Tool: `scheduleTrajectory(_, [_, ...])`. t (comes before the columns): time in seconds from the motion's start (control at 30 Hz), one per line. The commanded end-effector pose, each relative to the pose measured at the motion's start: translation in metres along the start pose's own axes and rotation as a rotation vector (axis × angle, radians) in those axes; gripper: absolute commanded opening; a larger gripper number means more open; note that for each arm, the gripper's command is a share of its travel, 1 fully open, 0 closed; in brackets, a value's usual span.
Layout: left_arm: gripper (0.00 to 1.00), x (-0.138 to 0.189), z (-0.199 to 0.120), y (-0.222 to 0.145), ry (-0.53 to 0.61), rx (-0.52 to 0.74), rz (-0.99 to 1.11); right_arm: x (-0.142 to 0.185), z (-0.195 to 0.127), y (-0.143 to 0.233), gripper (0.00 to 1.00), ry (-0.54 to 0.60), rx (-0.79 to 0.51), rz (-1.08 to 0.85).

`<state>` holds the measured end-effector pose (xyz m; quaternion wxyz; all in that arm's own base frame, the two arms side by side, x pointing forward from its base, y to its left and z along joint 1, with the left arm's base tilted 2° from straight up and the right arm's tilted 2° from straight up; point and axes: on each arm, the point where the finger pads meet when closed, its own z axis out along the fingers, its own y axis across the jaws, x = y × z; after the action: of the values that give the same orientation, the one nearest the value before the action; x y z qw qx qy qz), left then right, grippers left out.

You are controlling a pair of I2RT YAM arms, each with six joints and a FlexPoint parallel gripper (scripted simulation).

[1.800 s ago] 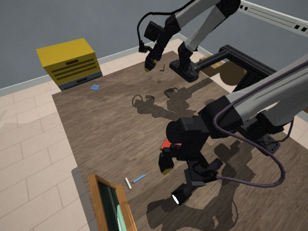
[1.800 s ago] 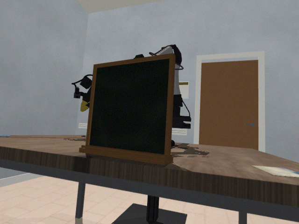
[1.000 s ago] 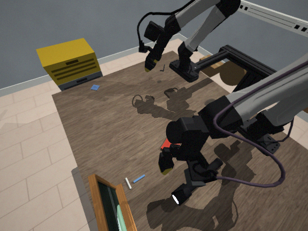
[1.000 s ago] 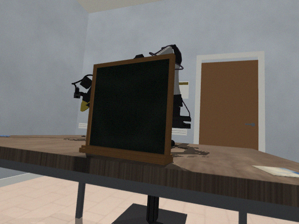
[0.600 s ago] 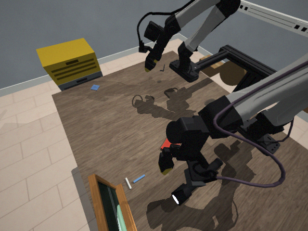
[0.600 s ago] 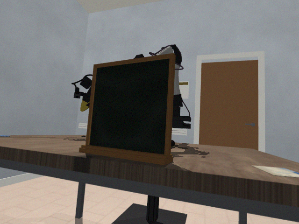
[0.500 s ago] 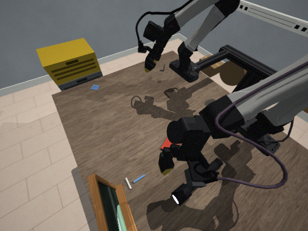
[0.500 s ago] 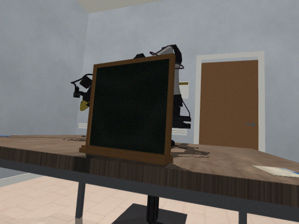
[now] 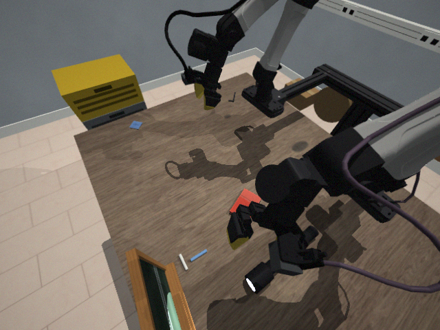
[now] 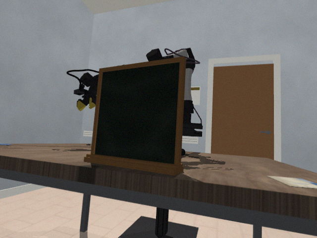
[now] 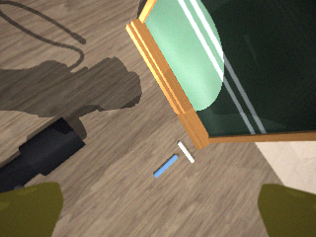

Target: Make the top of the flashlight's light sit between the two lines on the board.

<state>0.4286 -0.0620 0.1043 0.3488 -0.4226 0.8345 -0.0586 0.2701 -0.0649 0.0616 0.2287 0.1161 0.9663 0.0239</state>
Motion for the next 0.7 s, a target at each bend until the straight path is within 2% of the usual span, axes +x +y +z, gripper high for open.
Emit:
scheduleTrajectory(0.0, [1.00,-0.013,-0.016,-0.012,-0.008,0.080,0.038,-0.016,0.001,0.016,0.95,0.030,-0.020,-0.197])
scheduleTrajectory(0.37, [1.00,-0.046,-0.043,-0.027,-0.065,0.200,0.125,-0.051,0.021,0.087,0.95,0.081,-0.115,-0.670])
scheduleTrajectory(0.43, [1.00,-0.046,-0.043,-0.027,-0.065,0.200,0.125,-0.051,0.021,0.087,0.95,0.081,-0.115,-0.670])
scheduleTrajectory(0.67, [1.00,-0.063,-0.060,-0.033,-0.108,0.258,0.177,-0.061,0.035,0.137,0.95,0.090,-0.177,-0.948])
